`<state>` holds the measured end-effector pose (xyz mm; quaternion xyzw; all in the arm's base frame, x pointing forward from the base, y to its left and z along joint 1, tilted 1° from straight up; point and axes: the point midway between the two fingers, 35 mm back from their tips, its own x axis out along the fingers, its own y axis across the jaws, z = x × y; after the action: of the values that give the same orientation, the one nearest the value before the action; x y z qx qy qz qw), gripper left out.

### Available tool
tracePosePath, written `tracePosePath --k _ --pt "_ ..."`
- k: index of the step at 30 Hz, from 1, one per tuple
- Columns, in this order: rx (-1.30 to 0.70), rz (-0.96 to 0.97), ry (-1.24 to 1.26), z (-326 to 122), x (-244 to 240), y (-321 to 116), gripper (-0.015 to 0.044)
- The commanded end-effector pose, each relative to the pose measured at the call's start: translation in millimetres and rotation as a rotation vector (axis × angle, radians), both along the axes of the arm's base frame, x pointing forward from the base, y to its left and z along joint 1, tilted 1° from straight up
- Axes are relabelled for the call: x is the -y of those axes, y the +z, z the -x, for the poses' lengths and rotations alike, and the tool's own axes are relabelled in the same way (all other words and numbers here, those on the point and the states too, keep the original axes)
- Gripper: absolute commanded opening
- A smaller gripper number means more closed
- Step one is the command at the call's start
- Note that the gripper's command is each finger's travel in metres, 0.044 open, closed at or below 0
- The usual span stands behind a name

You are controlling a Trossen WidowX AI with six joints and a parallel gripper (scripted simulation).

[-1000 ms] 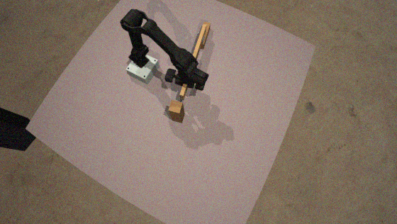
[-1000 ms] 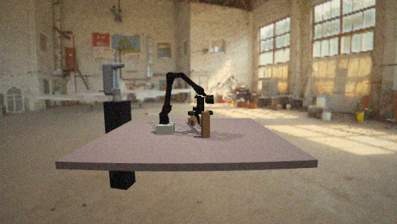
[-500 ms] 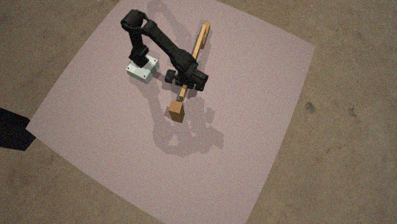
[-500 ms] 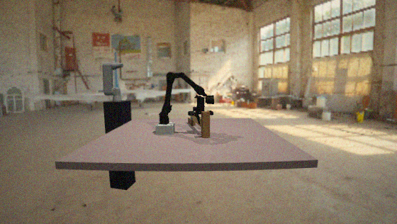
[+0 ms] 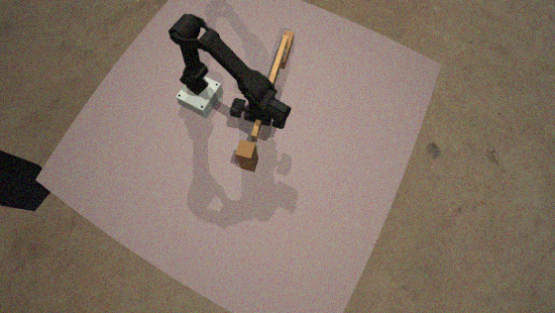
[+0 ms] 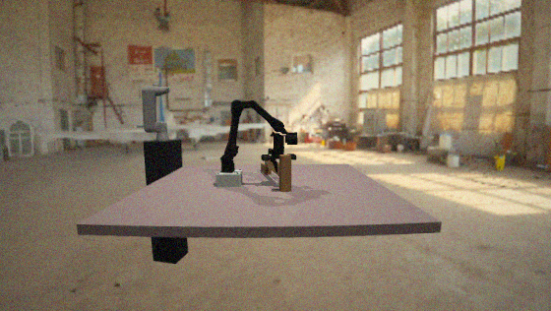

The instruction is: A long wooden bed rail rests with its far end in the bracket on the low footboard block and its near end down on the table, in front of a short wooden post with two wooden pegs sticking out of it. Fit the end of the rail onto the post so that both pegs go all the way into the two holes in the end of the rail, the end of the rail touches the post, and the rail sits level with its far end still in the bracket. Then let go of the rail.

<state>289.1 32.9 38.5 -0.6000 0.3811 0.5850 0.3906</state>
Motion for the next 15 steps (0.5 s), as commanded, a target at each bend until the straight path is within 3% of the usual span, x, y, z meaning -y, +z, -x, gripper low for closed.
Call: tracePosePath --k 1,15 --pt "0.007 0.003 0.003 -2.5 2.0 2.1 0.0000" --pt "0.007 0.004 0.003 -4.3 6.2 2.1 0.0000"
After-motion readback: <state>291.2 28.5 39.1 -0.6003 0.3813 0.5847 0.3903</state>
